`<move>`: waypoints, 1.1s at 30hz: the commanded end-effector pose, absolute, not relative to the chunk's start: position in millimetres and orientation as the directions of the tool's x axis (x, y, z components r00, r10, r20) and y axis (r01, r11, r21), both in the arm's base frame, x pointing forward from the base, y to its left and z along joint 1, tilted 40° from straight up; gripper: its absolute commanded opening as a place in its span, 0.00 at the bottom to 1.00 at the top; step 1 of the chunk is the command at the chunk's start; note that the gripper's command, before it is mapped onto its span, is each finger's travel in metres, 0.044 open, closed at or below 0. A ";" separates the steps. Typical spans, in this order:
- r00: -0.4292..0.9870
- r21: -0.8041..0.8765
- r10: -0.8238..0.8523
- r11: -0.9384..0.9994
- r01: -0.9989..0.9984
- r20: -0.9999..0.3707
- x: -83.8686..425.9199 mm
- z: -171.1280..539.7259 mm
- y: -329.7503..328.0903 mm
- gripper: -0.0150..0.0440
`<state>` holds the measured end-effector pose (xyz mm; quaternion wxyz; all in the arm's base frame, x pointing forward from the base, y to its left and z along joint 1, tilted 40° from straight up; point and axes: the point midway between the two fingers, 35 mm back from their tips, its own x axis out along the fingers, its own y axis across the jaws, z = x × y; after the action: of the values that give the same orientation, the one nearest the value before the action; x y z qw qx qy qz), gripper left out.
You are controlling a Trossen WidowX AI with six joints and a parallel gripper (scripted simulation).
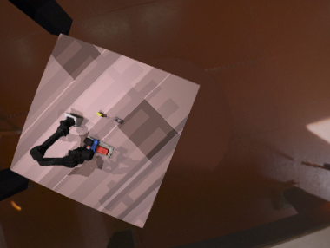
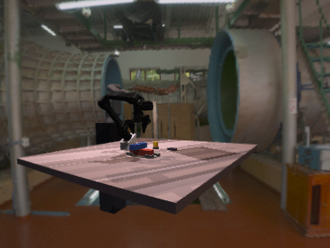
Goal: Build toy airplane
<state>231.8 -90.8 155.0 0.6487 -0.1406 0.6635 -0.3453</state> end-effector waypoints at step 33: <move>-0.119 -0.631 -0.623 0.736 0.246 -0.773 201.0 -62.3 80.4 1.00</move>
<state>199.4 81.5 -59.1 0.6440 -0.1411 0.6713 -0.3387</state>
